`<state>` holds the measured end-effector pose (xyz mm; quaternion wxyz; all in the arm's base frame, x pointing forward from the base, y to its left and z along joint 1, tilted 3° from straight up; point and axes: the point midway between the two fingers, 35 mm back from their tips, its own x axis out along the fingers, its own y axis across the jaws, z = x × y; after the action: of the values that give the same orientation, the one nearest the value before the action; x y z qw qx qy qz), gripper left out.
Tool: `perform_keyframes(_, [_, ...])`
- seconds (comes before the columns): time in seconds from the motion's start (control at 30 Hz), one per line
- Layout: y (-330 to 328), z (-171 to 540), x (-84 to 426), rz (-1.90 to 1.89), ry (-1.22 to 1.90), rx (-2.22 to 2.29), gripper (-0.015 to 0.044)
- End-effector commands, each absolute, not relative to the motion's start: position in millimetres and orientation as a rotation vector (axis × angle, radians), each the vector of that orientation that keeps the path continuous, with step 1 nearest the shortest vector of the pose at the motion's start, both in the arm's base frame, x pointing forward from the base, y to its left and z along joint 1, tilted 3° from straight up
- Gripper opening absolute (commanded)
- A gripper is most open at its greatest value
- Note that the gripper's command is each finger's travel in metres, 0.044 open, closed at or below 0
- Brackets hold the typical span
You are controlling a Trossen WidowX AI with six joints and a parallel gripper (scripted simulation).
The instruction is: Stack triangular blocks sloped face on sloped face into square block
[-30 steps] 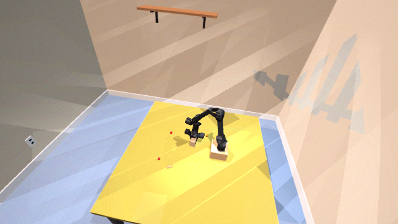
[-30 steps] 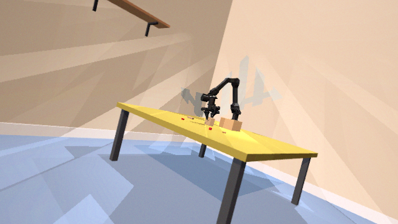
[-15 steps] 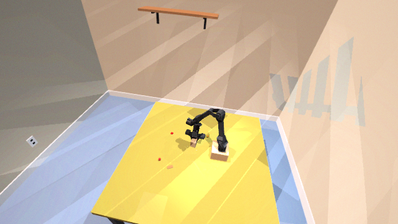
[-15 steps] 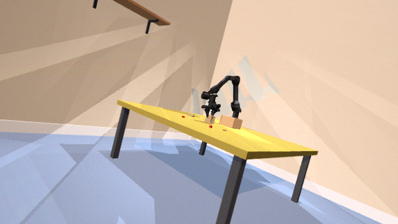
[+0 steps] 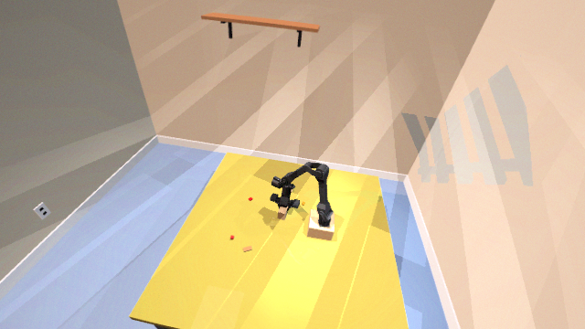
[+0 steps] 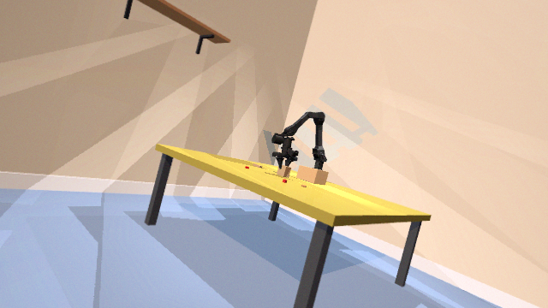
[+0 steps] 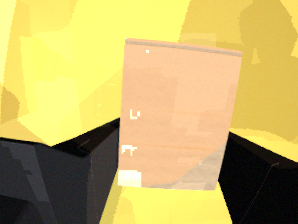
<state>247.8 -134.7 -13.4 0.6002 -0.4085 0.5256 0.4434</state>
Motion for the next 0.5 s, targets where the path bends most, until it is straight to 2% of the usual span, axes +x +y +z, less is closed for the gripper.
perform_keyframes(0.0, [-134.6, -13.3, 248.0, 1.027, 1.217, -0.946, 0.0000])
perform_keyframes(0.1, [-134.3, -13.3, 248.5, 1.024, 1.214, -0.942, 0.0000])
perform_keyframes(0.47, [-134.7, -13.4, 247.8, 1.028, 1.218, -0.947, 0.0289])
